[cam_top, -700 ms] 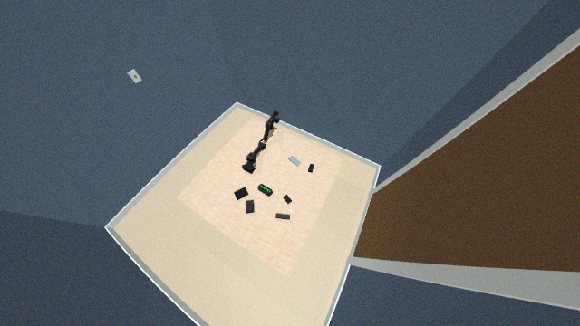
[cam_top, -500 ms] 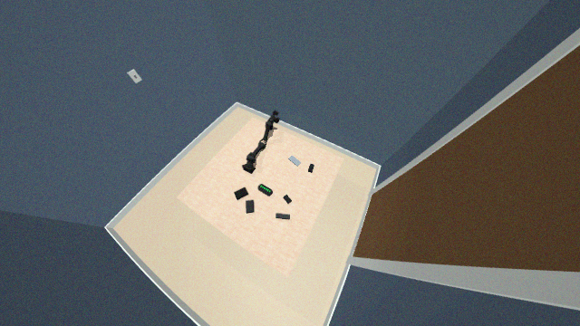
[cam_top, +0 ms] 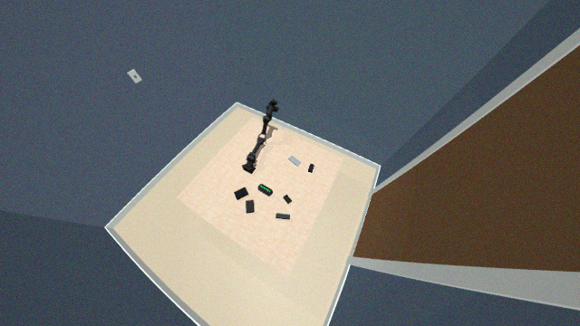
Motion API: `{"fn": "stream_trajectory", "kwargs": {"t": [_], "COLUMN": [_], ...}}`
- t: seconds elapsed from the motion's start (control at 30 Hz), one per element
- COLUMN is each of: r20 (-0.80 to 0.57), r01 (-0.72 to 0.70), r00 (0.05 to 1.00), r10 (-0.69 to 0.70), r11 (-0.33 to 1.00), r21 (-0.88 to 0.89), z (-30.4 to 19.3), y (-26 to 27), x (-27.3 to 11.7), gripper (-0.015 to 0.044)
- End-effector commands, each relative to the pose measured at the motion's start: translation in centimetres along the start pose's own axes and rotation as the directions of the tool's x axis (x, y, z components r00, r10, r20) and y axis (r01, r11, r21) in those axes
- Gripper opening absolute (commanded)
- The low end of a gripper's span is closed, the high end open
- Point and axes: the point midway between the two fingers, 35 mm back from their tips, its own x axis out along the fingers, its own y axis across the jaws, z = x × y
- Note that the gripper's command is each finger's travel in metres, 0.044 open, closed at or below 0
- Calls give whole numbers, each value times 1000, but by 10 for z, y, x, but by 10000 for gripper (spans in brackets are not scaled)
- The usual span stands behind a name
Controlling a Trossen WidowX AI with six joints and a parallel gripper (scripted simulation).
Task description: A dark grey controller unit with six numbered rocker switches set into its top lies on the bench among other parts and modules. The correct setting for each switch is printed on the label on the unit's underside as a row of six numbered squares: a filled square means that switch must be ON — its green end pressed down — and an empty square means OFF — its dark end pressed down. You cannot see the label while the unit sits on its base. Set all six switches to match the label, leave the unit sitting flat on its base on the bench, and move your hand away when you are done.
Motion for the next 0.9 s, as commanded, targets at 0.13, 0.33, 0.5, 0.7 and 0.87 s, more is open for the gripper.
{"fn": "stream_trajectory", "kwargs": {"t": [0.13,0.33,0.5,0.7,0.87], "r20": [-68,-107,-116,-104,-64], "r01": [-299,-516,-625,-736,-817], "r00": [950,839,728,571,399], "r10": [304,534,675,814,915], "r11": [951,842,724,564,386], "r21": [78,157,292,374,427], "z": [-45,-74,-85,-91,-85], "y": [118,213,275,340,392], "x": [-22,-63,-109,-165,-229], "gripper": [0,0,0,0,0]}}
